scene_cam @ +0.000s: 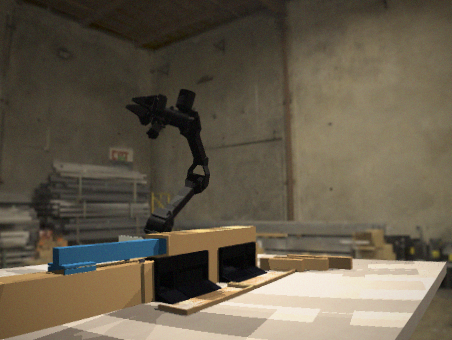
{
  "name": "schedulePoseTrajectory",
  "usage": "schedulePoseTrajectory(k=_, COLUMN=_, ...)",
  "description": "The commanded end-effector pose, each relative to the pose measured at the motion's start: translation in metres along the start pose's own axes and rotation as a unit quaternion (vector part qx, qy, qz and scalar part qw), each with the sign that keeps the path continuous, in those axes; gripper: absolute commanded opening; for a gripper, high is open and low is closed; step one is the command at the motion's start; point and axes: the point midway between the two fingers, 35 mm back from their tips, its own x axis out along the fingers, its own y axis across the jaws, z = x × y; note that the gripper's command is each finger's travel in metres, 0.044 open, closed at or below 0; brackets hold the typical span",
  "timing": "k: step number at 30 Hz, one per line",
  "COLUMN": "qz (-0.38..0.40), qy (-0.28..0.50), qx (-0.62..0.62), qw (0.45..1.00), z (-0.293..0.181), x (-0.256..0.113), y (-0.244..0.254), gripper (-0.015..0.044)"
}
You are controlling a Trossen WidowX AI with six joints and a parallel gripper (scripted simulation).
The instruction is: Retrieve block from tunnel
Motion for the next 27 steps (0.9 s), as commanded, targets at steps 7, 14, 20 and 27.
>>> schedulePoseTrajectory(k=7, qz=-0.128, qy=-0.102, qx=0.102, qw=0.981, z=0.049, x=-0.015, y=-0.057, gripper=0.0440)
schedulePoseTrajectory(k=14, qz=-0.217, qy=-0.344, qx=0.248, qw=0.879, z=0.133, x=-0.072, y=-0.119, gripper=0.0440)
schedulePoseTrajectory(k=20, qz=-0.156, qy=-0.569, qx=0.336, qw=0.734, z=0.199, x=-0.142, y=-0.139, gripper=0.0440)
schedulePoseTrajectory(k=27, qz=0.085, qy=-0.770, qx=0.376, qw=0.508, z=0.253, x=-0.239, y=-0.127, gripper=0.0440)
